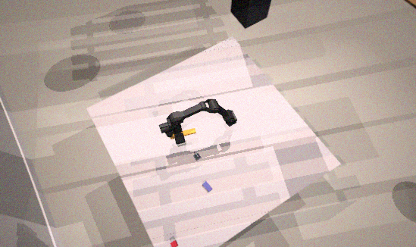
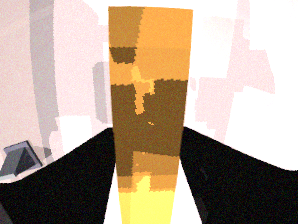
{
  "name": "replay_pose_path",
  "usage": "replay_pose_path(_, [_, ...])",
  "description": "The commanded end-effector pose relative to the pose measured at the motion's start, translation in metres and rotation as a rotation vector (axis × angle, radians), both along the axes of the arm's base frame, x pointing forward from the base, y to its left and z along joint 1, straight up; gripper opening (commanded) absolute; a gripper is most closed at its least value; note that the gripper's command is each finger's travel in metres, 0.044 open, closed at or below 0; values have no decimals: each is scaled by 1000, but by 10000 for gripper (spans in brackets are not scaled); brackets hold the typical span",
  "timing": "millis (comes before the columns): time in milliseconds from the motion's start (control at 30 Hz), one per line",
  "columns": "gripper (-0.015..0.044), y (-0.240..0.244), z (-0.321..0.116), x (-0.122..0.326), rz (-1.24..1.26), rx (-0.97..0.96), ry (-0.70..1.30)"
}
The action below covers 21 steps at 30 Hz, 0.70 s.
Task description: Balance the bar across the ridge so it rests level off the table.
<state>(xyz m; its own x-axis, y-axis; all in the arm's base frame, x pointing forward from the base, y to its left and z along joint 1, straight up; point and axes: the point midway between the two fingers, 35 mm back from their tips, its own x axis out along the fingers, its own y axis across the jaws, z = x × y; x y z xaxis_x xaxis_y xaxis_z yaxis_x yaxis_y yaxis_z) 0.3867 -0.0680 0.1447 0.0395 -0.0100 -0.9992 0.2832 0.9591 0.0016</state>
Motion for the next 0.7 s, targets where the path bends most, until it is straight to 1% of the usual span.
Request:
replay_pose_path(0, [0, 16, 0, 1, 26, 4, 4])
replay_pose_path(667, [0, 95, 1, 2, 173, 6, 4])
